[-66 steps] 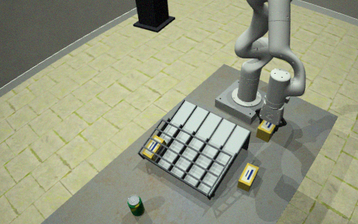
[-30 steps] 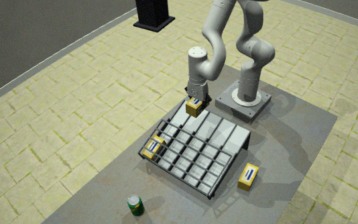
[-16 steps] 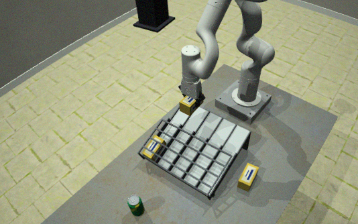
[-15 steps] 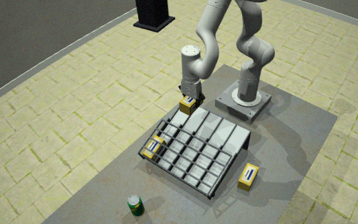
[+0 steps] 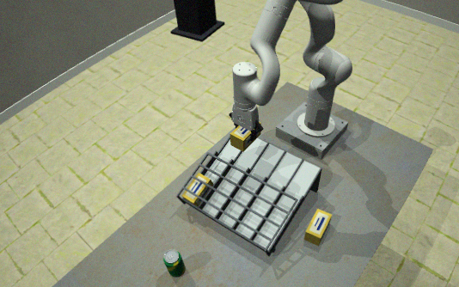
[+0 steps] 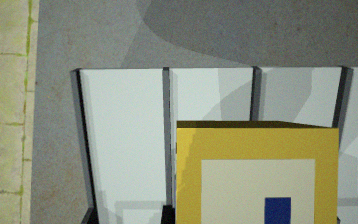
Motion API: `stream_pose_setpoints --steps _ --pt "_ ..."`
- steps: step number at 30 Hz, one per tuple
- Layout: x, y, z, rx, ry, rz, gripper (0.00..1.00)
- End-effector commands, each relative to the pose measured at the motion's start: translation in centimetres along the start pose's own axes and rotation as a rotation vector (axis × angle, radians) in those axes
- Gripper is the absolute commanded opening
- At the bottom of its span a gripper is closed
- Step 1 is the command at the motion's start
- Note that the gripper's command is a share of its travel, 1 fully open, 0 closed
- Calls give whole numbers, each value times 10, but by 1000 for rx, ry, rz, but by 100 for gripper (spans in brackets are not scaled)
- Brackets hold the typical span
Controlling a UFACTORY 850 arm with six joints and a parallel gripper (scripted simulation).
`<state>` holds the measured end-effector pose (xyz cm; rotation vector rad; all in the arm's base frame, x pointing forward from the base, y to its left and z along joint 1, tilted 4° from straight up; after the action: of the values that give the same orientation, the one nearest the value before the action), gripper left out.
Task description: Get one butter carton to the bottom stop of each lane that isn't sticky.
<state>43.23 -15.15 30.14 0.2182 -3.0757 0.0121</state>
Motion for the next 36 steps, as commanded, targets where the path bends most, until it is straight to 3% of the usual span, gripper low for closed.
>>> stream_pose_setpoints --steps 1,4,5,21,22,36 --pt "-1 0 -1 1 -2 0 0" --pt "-1 0 -1 1 -2 0 0" --pt "-1 0 30 1 -2 0 0" --pt "-1 0 30 1 -2 0 0" --pt "-10 -4 40 -40 97 -10 0" --pt "-10 -4 40 -40 97 -10 0"
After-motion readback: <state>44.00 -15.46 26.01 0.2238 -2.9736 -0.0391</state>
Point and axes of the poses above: the point where the finger pads meet when closed, its own z axis out along the fingers, its own y axis across the jaws, x = y × z, the point moved 10 cm from there along -z, back along the fingers, and after that the axes turned 13 degrees about -z, right-handed, at the moved point
